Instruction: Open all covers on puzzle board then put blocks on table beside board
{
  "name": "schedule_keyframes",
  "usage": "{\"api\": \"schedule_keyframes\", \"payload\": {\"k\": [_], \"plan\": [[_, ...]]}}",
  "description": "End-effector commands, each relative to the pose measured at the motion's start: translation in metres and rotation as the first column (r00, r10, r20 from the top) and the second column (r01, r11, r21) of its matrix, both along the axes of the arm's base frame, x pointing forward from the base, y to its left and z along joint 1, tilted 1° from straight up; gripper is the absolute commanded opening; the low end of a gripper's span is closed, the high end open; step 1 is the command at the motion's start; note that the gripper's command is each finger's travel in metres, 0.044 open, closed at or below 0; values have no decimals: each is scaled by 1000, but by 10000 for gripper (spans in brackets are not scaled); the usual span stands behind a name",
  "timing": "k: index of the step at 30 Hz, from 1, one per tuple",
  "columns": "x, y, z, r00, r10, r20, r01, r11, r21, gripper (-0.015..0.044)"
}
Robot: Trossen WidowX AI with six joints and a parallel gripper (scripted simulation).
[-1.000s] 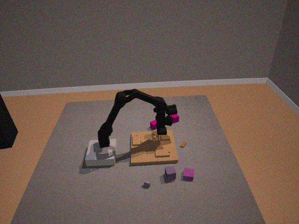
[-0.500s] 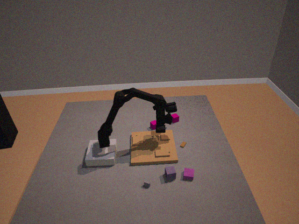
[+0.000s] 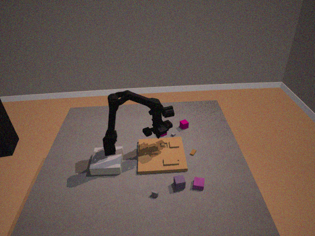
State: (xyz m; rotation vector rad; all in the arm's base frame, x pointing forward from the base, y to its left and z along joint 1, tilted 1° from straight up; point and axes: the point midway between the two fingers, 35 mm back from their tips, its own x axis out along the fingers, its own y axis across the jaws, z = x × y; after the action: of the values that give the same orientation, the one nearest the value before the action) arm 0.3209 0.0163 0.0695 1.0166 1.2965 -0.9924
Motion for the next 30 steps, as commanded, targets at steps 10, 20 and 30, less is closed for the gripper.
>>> {"api": "schedule_keyframes", "payload": {"k": [10, 20, 30], "plan": [[-36, 3, -5, 904, -427, -14, 427, 904, 8, 0], [-36, 3, -5, 904, -427, -14, 427, 904, 8, 0], [-36, 3, -5, 904, -427, -14, 427, 904, 8, 0]]}}
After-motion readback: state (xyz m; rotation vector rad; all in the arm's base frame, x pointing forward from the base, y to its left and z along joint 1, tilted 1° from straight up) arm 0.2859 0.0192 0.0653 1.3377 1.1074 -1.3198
